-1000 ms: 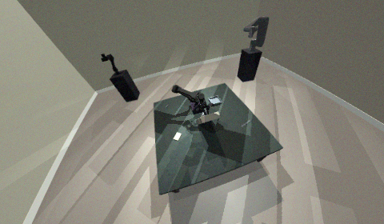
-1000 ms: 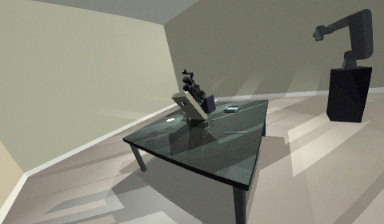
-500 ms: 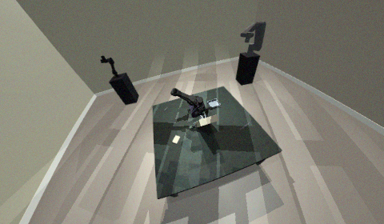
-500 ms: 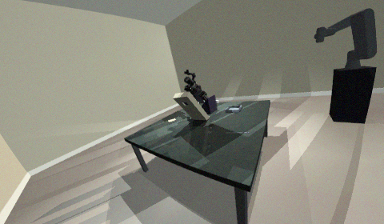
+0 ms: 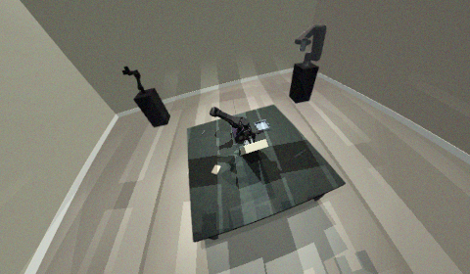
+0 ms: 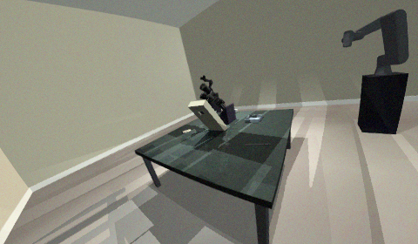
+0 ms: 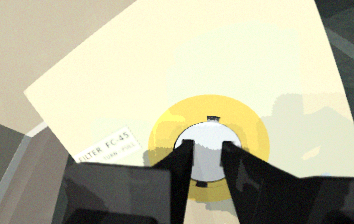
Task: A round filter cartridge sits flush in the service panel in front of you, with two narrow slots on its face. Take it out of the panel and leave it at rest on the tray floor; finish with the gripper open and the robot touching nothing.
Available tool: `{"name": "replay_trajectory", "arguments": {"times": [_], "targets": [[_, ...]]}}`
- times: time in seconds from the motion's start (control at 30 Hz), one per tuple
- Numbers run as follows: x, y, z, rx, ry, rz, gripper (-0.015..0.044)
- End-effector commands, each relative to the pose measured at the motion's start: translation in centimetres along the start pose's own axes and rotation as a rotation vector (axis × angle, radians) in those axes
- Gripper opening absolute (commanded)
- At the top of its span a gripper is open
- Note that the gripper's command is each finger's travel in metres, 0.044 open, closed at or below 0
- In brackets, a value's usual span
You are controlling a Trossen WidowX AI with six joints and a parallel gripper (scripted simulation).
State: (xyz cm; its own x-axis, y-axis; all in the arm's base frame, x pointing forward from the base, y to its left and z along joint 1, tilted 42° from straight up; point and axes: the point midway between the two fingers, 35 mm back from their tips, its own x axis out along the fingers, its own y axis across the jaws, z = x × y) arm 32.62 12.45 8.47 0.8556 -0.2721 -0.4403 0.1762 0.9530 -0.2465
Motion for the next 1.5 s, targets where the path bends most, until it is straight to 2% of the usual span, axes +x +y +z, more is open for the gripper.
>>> {"name": "replay_trajectory", "arguments": {"times": [0.0, 0.2, 0.5, 0.57, 0.67, 1.47], "targets": [[0.36, 0.09, -0.12, -0.004, 0.005, 0.003, 0.0100], [0.49, 0.09, -0.12, -0.004, 0.005, 0.003, 0.0100], [0.15, 0.01, -0.02, -0.001, -0.001, 0.000, 0.0040], [0.15, 0.01, -0.02, -0.001, -0.001, 0.000, 0.0000], [0.21, 0.03, -0.03, -0.019, 0.000, 0.001, 0.0000], [0.69, 0.09, -0.12, -0.827, 0.004, 0.005, 0.0000]]}}
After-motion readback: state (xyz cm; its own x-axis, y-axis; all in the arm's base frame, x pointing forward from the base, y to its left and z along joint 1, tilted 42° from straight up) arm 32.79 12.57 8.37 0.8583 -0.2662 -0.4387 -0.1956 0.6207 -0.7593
